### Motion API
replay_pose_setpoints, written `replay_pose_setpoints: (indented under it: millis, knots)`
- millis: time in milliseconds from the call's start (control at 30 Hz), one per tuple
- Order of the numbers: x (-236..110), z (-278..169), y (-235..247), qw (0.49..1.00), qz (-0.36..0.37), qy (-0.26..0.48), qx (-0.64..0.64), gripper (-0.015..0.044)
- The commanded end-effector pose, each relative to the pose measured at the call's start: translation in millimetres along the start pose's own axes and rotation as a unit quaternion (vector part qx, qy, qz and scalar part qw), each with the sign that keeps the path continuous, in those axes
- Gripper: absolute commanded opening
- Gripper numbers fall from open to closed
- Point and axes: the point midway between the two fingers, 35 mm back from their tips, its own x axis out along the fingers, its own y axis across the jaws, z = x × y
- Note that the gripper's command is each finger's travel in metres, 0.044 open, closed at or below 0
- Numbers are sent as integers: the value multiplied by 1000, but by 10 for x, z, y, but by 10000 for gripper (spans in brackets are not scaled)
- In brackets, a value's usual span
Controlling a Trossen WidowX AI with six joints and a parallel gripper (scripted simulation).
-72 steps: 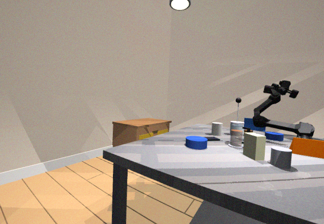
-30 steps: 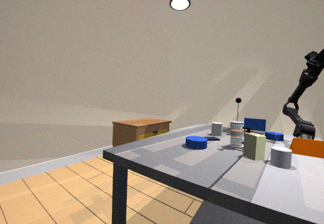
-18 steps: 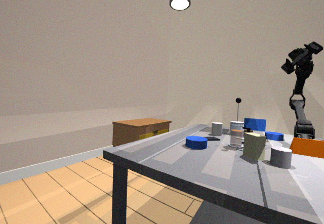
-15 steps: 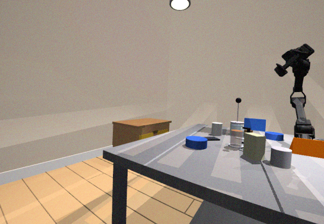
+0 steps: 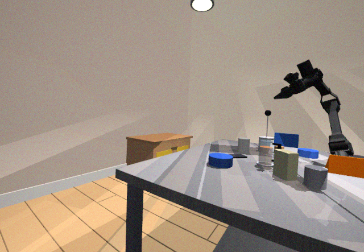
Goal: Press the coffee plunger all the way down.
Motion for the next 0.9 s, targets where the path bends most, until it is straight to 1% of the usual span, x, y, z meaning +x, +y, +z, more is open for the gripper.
replay_pose_setpoints:
  millis: [0, 233, 467, 867]
  knots:
    - [146, -110, -72, 999, -25, 12, -23, 440]
    - [373, -508, -112, 999, -30, 12, -21, 440]
    - [402, -501, -125, 999, -33, 11, -19, 440]
    - [592, -502, -135, 999, -33, 11, -18, 440]
